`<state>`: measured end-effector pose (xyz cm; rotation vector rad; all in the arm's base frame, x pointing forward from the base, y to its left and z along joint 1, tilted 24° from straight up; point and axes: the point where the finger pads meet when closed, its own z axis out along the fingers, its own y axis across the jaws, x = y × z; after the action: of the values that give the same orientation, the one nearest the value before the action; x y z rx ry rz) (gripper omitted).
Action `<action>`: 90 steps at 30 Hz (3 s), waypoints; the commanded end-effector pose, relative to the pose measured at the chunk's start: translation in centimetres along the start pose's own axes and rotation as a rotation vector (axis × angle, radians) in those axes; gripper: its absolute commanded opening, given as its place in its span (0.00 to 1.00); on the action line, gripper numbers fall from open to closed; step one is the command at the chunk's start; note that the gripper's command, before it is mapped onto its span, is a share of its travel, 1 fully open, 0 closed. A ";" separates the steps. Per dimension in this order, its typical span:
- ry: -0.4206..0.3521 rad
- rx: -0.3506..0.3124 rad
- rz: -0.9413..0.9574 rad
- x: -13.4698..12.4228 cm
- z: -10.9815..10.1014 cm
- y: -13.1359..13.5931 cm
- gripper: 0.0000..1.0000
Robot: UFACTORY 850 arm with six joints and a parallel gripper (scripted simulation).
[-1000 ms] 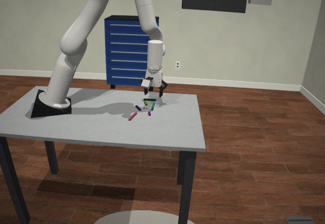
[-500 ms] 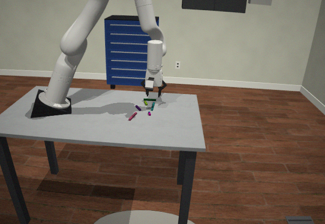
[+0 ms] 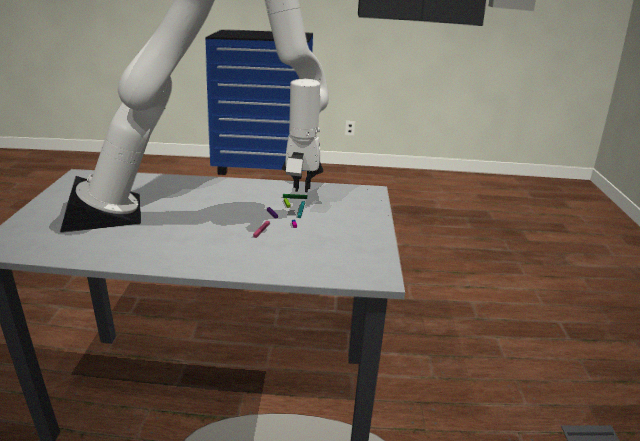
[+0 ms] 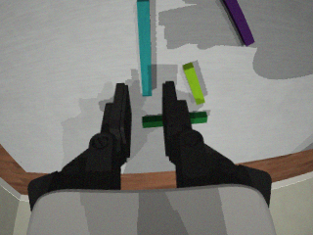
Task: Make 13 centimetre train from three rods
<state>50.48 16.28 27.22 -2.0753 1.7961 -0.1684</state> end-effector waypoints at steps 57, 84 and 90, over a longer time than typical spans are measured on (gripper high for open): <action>-0.003 0.002 -0.001 0.2 4.2 0.0 0.24; -0.003 0.002 -0.001 0.2 5.3 0.0 0.24; -0.003 0.002 -0.001 0.2 5.3 0.0 0.24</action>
<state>52.28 17.18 22.27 -2.0748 1.7942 -0.1663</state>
